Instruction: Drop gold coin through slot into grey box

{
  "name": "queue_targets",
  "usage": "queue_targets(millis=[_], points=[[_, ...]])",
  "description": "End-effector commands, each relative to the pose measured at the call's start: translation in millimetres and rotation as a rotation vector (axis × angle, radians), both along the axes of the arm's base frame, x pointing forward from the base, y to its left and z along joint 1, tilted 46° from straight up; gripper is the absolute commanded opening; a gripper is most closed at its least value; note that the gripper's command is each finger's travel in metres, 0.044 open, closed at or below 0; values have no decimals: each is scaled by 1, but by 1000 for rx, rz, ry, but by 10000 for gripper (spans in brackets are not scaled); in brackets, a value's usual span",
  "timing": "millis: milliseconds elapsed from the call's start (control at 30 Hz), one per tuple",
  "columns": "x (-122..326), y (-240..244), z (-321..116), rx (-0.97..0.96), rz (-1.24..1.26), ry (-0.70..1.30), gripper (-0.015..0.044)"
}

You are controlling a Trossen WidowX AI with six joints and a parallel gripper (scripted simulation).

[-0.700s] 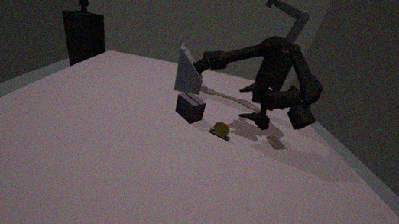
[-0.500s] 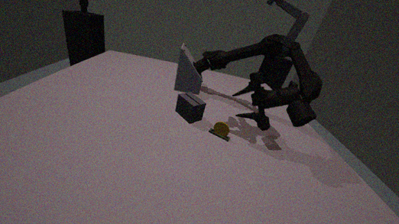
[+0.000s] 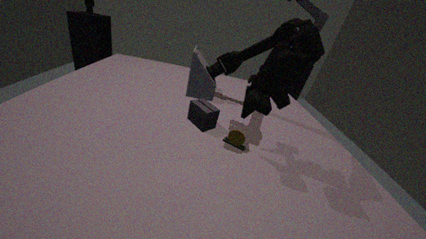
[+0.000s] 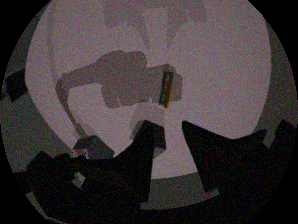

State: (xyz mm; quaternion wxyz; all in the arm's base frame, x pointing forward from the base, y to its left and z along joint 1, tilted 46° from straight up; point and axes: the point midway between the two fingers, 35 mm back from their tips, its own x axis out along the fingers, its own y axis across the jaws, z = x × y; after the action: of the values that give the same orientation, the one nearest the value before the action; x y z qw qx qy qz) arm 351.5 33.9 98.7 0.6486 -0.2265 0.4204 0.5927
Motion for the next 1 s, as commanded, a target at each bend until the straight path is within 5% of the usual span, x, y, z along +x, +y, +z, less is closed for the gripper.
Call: queue_targets(millis=[0, 967], points=[[7, -14, 6, 181, -257, 85, 161], [11, 27, -31, 182, -256, 83, 161]])
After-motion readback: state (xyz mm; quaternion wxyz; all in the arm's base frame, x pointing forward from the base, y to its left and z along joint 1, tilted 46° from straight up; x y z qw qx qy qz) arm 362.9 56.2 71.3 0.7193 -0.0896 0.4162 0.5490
